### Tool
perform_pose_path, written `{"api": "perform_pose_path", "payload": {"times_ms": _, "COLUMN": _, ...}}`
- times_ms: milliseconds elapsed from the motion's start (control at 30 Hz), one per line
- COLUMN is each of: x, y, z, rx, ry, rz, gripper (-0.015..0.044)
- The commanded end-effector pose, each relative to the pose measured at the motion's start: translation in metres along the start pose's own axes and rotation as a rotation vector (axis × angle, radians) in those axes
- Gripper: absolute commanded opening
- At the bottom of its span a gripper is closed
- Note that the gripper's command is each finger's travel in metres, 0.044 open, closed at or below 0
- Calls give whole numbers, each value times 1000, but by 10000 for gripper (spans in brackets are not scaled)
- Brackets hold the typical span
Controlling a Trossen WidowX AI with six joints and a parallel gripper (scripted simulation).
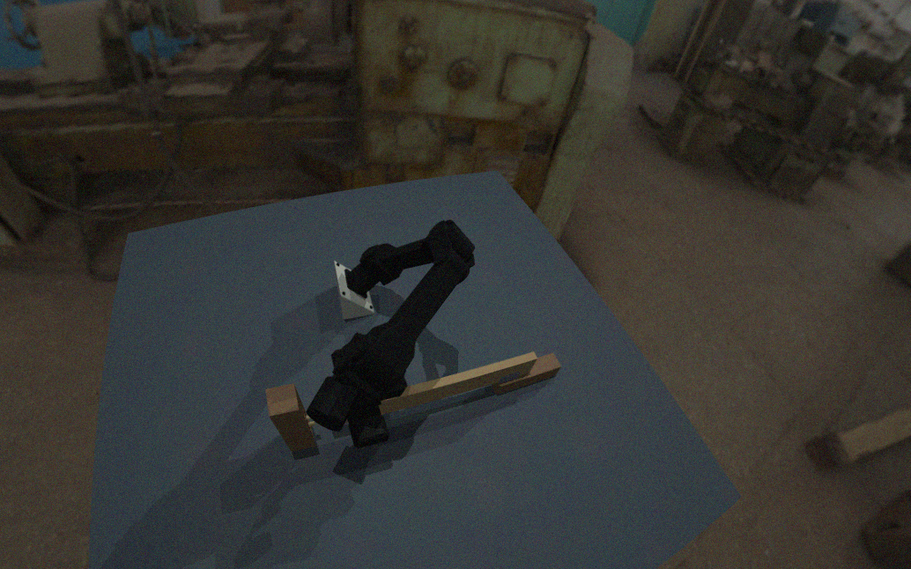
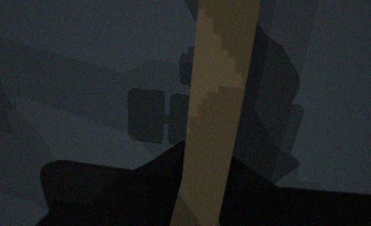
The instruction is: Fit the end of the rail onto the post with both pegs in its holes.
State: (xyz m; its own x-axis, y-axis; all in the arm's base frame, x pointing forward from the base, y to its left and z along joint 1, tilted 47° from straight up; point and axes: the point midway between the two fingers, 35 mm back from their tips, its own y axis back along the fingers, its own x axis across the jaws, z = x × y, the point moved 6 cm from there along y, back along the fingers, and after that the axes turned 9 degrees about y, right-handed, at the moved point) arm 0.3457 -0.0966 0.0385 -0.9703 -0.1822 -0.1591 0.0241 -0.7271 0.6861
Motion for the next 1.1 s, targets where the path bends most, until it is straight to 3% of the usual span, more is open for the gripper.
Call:
{"api": "perform_pose_path", "payload": {"times_ms": 0, "x": 1, "y": 3, "z": -3, "rx": 6, "ry": 1, "rz": -4, "gripper": 0}}
{"api": "perform_pose_path", "payload": {"times_ms": 1067, "x": 2, "y": 6, "z": -12, "rx": 6, "ry": 1, "rz": -4, "gripper": 0}}
